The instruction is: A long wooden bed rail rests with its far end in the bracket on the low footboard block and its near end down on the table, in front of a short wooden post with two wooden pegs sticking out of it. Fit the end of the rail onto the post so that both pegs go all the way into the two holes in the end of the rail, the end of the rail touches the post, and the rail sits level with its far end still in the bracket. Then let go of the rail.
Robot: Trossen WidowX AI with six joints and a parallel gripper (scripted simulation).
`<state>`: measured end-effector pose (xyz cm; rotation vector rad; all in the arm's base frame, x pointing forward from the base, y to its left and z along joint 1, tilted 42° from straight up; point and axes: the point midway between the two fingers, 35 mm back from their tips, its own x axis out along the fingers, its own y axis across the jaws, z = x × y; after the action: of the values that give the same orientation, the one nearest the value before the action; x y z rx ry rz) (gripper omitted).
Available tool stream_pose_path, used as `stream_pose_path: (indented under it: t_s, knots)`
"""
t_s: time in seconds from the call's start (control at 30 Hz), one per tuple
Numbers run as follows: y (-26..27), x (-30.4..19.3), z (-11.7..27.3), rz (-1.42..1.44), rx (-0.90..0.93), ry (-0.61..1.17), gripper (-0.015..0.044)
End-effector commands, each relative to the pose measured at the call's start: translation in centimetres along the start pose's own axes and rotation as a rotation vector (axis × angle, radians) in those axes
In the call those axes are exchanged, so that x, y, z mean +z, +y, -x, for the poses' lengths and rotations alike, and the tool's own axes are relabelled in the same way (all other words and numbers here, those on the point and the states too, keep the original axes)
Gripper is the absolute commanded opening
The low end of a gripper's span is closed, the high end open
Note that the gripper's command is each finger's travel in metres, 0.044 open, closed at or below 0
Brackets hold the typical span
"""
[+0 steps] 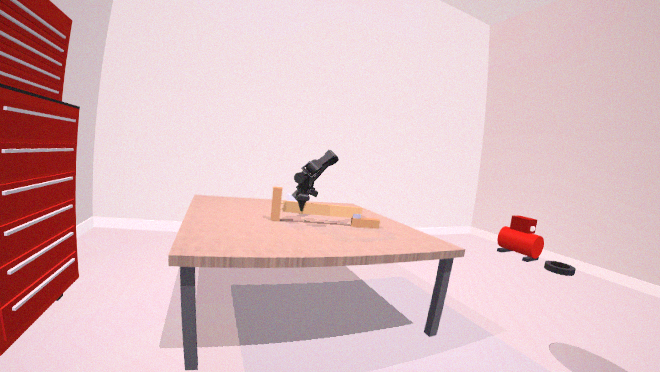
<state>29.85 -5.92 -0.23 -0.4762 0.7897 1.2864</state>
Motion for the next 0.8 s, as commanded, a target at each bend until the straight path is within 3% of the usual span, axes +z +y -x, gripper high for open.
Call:
stream_pose_path:
  t_s: [0.0, 0.77]
  knots:
    - [0.02, -0.51, -0.1, -0.001, 0.0, 0.006, 0.0]
    - [0.02, -0.5, 0.14, -0.001, 0.0, 0.006, 0.0]
